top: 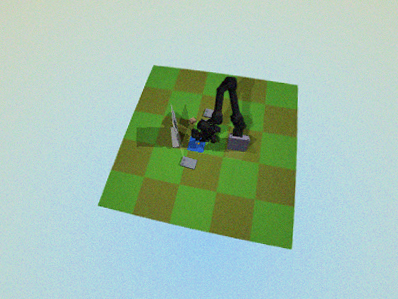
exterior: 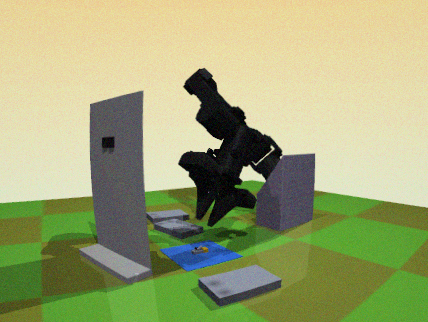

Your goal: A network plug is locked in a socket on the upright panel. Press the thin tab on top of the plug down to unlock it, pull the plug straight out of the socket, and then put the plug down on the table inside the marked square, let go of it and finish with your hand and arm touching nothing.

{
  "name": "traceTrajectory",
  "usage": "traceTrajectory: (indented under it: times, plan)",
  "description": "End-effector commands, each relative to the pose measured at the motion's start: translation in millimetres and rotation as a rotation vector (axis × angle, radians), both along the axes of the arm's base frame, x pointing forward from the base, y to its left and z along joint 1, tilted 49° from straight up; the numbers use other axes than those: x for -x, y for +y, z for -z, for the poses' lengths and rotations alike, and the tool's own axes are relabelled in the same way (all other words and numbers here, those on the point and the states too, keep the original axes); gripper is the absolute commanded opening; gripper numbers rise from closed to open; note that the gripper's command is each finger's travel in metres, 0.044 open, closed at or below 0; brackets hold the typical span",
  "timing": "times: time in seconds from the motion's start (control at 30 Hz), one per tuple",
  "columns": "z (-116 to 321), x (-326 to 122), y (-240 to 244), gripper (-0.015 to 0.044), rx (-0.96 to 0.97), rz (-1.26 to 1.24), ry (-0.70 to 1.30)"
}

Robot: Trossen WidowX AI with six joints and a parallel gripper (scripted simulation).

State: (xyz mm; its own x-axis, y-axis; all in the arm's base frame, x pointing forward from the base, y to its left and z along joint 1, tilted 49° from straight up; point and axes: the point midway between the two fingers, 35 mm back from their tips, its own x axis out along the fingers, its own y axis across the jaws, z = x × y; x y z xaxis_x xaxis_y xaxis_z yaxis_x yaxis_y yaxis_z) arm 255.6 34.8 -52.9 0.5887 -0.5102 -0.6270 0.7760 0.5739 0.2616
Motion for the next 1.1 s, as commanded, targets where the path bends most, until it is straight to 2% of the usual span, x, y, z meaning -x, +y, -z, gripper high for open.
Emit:
traceTrajectory:
  times: [0.0, 1.07]
  plan:
    - [-4.6, -2.1, 5.2, 0.0156, -0.005, 0.002, -0.011]
    - [-29.7, 2.9, 30.3, 0.0156, -0.003, 0.001, -0.013]
